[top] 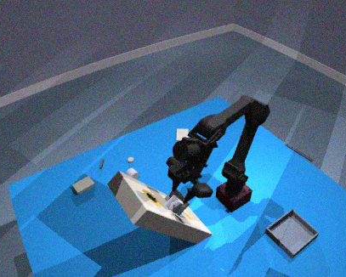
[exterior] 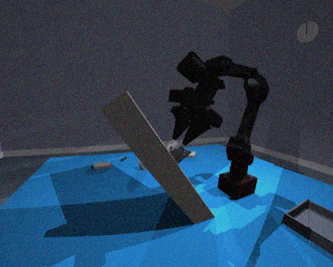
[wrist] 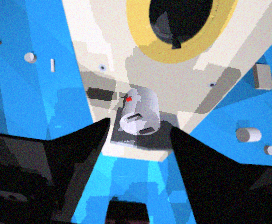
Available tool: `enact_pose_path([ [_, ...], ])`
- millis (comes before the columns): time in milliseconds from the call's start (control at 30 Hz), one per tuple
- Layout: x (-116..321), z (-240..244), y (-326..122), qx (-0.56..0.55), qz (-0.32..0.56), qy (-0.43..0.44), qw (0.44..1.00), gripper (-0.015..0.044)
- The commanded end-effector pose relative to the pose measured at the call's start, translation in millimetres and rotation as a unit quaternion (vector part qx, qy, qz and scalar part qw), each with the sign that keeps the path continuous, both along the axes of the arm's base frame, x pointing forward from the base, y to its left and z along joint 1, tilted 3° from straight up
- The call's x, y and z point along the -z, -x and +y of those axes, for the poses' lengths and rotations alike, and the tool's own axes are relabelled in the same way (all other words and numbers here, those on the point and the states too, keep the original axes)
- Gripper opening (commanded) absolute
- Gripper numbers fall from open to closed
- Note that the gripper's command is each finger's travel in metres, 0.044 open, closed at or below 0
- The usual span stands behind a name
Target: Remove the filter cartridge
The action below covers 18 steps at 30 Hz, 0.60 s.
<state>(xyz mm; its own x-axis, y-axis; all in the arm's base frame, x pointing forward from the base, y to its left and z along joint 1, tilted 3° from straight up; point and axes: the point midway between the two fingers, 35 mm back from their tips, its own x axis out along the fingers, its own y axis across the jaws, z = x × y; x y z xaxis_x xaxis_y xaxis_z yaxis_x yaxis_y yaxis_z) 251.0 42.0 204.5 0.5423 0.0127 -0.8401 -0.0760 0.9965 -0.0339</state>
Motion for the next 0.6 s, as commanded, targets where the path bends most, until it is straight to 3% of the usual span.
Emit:
enact_pose_path([
  [0,5.5,0.6,-3.6,-0.003,0.000,0.000,1.000,0.0305],
  [467,23.8,0.5,-14.1,-0.003,0.000,0.000,1.000,0.0305],
  [567,20.5,0.0,-12.2,0.000,0.000,0.000,1.000,0.0246],
])
